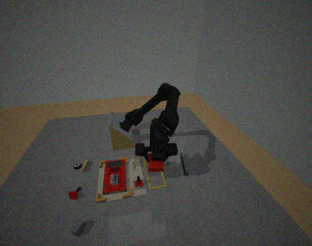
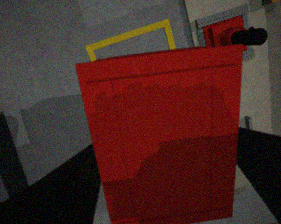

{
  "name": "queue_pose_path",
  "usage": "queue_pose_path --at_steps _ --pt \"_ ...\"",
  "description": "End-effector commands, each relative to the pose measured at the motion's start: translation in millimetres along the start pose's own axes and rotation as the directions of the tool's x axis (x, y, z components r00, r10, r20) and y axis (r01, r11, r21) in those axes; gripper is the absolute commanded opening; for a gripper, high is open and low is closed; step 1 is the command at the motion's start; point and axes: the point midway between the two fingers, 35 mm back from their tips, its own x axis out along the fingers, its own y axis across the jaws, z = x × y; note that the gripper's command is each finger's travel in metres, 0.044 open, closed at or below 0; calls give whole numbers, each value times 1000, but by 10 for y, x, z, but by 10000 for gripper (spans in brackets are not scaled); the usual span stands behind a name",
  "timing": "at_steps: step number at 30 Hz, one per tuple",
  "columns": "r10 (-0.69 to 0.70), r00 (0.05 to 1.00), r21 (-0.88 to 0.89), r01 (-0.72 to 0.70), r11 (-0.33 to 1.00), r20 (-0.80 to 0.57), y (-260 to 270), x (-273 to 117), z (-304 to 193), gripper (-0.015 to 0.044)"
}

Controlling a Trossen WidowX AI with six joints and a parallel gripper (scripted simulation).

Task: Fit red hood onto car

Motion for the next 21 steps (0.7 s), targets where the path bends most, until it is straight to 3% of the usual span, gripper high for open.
queue_pose_path --at_steps 1,21 --pt "-8 1000 -13 8 1000 8 -166 -19 102 0" --pt "-21 1000 -74 22 997 9 -980 -43 371 0"
